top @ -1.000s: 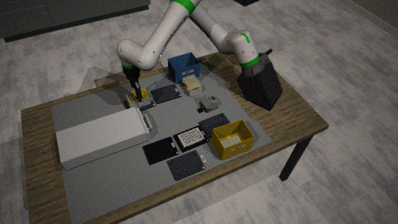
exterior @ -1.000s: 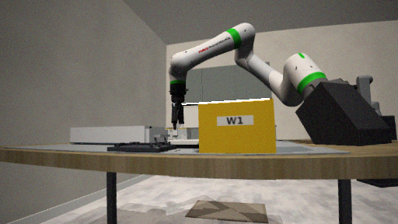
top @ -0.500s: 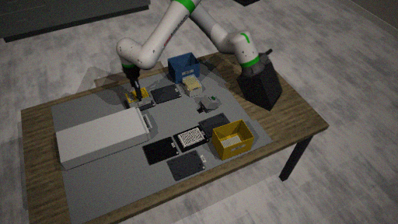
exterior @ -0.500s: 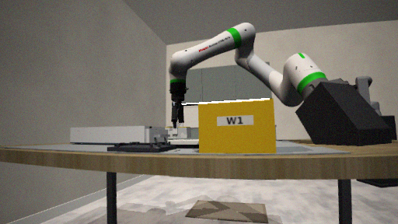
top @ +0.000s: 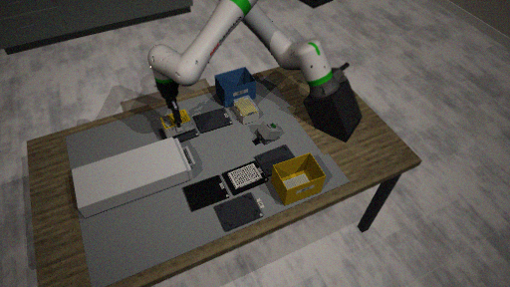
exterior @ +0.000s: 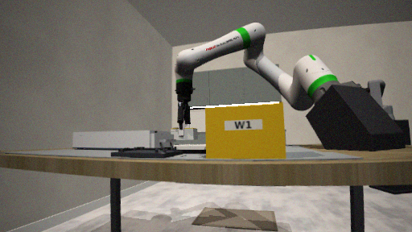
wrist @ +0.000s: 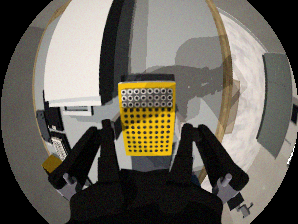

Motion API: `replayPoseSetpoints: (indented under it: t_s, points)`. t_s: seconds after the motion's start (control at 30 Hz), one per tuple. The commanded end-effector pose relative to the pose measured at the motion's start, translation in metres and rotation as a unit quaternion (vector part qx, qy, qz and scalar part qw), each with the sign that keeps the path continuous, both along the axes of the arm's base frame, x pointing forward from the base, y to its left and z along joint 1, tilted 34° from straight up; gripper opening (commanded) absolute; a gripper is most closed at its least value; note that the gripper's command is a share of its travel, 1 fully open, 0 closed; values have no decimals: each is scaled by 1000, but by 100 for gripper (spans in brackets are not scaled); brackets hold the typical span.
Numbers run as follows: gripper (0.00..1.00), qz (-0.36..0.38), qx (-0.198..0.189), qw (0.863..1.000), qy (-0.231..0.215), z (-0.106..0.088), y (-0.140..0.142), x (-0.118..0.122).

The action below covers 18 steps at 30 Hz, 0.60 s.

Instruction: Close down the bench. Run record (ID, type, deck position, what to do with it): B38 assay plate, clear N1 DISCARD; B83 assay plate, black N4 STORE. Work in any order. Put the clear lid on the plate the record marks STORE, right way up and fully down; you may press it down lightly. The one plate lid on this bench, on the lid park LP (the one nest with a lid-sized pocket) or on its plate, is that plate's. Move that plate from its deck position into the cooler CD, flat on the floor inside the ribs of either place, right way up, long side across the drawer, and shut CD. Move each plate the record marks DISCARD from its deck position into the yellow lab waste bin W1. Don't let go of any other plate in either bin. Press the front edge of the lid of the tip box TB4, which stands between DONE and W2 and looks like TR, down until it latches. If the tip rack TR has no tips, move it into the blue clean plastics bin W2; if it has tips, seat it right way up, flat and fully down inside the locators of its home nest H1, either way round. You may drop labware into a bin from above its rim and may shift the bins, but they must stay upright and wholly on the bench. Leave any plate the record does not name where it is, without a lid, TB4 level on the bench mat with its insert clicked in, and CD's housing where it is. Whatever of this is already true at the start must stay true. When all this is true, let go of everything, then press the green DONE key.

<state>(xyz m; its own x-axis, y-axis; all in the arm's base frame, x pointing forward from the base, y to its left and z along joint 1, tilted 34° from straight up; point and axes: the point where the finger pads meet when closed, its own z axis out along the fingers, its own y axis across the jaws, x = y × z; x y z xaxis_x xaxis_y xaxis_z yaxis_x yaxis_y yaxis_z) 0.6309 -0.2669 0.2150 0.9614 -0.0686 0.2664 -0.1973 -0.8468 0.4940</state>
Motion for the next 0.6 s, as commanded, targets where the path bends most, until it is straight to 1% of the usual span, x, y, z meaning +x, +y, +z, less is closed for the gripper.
replayPoseSetpoints:
  t_s: [0.0,0.57]
  points:
    - [0,0,0,1000,0,3,2,-1]
    - [0,0,0,1000,0,20,13,-4]
